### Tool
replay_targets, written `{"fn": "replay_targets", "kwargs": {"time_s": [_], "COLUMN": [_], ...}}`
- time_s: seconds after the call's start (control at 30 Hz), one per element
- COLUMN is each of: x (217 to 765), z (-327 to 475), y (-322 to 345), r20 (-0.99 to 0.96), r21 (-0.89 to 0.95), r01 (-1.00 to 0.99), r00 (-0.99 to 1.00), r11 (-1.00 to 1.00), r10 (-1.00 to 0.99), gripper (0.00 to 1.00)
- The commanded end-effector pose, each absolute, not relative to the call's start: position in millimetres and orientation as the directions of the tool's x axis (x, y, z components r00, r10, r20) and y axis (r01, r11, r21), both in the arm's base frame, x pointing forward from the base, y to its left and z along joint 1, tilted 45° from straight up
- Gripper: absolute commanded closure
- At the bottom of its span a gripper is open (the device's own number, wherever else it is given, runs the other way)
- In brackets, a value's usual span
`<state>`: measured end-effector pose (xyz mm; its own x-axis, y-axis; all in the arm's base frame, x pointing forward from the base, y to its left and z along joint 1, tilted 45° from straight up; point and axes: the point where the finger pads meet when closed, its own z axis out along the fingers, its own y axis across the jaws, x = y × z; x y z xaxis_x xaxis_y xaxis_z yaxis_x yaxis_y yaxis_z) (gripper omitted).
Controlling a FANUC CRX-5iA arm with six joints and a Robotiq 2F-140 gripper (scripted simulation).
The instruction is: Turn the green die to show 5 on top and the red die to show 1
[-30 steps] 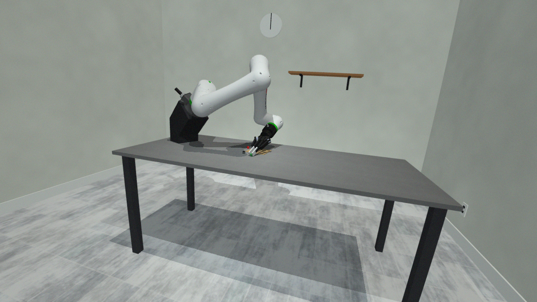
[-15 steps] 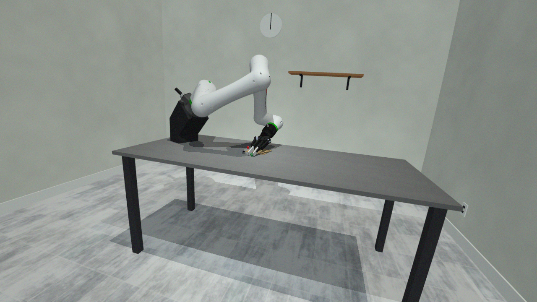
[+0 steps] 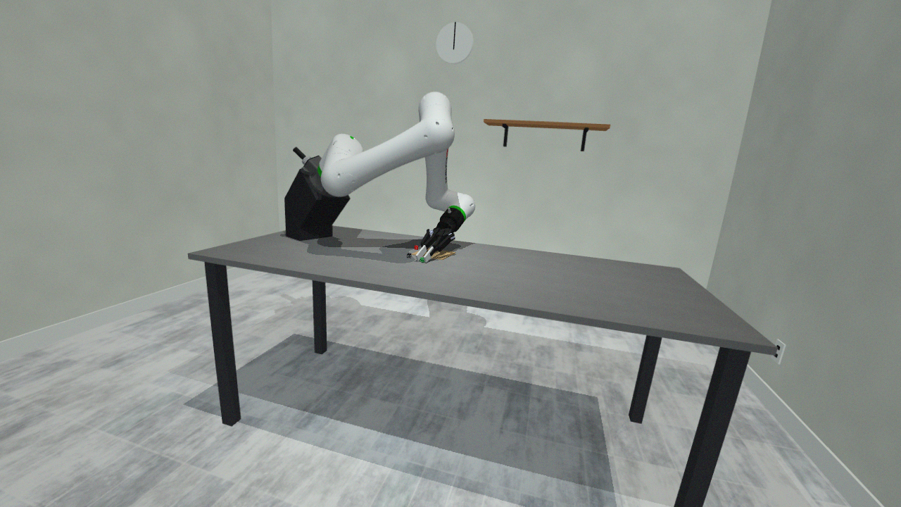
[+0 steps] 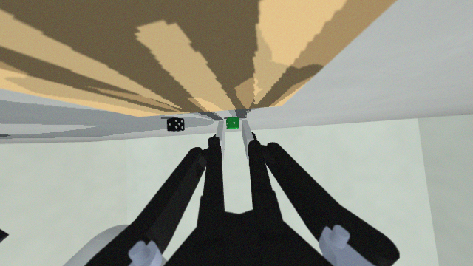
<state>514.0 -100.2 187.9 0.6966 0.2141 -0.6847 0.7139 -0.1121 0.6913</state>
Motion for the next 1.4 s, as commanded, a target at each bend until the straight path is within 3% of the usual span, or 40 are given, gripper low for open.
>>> {"fn": "replay_targets", "kwargs": {"time_s": [0.0,0.97,1.37], "x": [514.0,513.5,510.7], "z": [187.9,189.6,198.7], "y": [-100.0,-93.0,-54.8], "r20": [-0.685,-0.685,-0.685], "r21": [0.691,0.691,0.691], "r01": [0.714,0.714,0.714], "r00": [0.697,0.697,0.697], "r11": [-0.112,-0.112,-0.112], "r10": [0.214,0.214,0.214], "gripper": [0.81,0.81,0.81]}}
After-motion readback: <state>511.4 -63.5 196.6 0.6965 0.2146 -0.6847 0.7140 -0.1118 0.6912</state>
